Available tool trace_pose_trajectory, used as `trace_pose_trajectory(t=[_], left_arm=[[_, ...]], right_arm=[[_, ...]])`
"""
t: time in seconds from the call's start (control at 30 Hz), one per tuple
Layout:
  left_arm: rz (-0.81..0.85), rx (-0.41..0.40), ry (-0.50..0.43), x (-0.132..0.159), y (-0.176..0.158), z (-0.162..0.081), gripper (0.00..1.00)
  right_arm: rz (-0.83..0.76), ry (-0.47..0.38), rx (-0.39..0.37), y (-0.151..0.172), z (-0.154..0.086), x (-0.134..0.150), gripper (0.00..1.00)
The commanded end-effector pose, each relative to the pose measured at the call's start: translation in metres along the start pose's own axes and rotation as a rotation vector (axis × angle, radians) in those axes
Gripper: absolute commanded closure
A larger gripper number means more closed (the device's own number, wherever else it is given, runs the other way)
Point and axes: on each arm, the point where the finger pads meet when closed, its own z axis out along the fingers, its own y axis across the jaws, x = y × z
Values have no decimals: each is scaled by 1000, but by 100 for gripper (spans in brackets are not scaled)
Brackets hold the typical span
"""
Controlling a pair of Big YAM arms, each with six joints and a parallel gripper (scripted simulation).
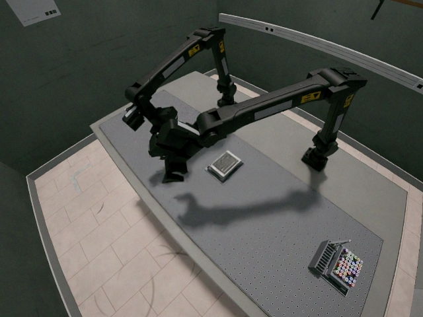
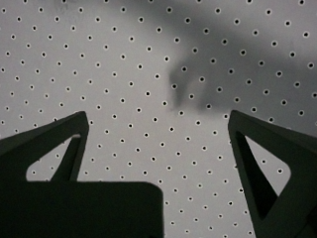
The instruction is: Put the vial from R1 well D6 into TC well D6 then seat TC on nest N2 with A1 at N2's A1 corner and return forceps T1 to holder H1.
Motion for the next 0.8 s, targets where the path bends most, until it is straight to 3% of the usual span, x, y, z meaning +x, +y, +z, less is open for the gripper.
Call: trace_pose_trajectory(t=[0.0, 0.53, 0.57, 0.63, 0.67, 0.7, 0.73, 0.77], left_arm=[[2, 1, -16, -8, -1, -6, 0], [2, 1, -16, -8, -1, -6, 0], [-17, -20, -53, -39, 1, -24, 76], [-44, -59, -20, -36, 11, -27, 76], [-46, -62, -44, -45, 16, -44, 76], [-45, -60, -44, -44, 19, -47, 76], [-51, -59, 21, -8, 24, -33, 76], [-42, -59, 22, -7, 28, -36, 76]], right_arm=[[-4, 5, 11, -1, -5, -1, 0], [-4, 5, 11, -1, -5, -1, 0], [-10, 15, 29, -6, -14, -2, 0], [-10, 15, 29, -6, -14, -2, 0], [-10, 15, 29, -6, -14, -2, 0], [-10, 15, 29, -6, -14, -2, 0], [-10, 15, 29, -6, -14, -2, 0], [-10, 15, 29, -6, -14, -2, 0]])
